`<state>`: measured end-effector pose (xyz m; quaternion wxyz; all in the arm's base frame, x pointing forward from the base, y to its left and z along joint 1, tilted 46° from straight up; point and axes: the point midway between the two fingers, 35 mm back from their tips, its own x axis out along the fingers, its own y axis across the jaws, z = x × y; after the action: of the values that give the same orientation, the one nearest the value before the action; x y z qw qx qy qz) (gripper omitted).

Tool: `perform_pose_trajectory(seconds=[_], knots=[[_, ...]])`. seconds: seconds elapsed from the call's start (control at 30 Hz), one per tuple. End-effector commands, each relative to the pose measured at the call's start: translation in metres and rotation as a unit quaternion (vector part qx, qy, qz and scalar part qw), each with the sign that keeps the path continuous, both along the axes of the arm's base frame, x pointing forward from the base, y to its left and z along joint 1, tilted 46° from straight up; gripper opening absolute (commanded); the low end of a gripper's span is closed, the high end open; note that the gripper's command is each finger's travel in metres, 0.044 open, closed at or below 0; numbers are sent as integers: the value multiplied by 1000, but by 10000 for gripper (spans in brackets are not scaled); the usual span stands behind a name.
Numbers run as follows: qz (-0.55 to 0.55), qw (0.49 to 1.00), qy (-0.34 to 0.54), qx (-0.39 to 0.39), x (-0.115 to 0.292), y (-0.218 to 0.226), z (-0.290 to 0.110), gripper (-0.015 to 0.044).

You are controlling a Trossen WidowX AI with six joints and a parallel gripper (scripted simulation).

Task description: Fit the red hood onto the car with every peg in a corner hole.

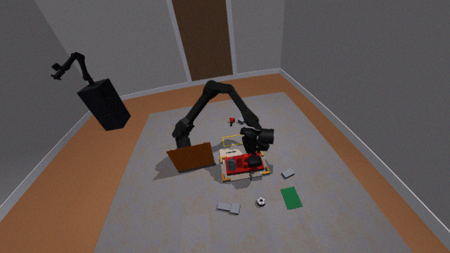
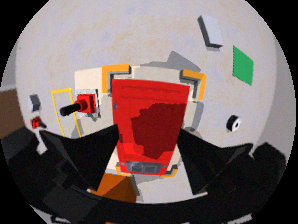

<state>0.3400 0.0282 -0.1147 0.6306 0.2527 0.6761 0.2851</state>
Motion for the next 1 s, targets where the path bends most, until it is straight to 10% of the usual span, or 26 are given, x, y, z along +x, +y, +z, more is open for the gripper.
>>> perform_pose_trajectory(seconds=[0.0,0.17,0.97], knots=[[0,1000,0,0,0,0,0,315],[0,1000,0,0,0,0,0,440],[5,1000,5,0,7,-50,49,440]])
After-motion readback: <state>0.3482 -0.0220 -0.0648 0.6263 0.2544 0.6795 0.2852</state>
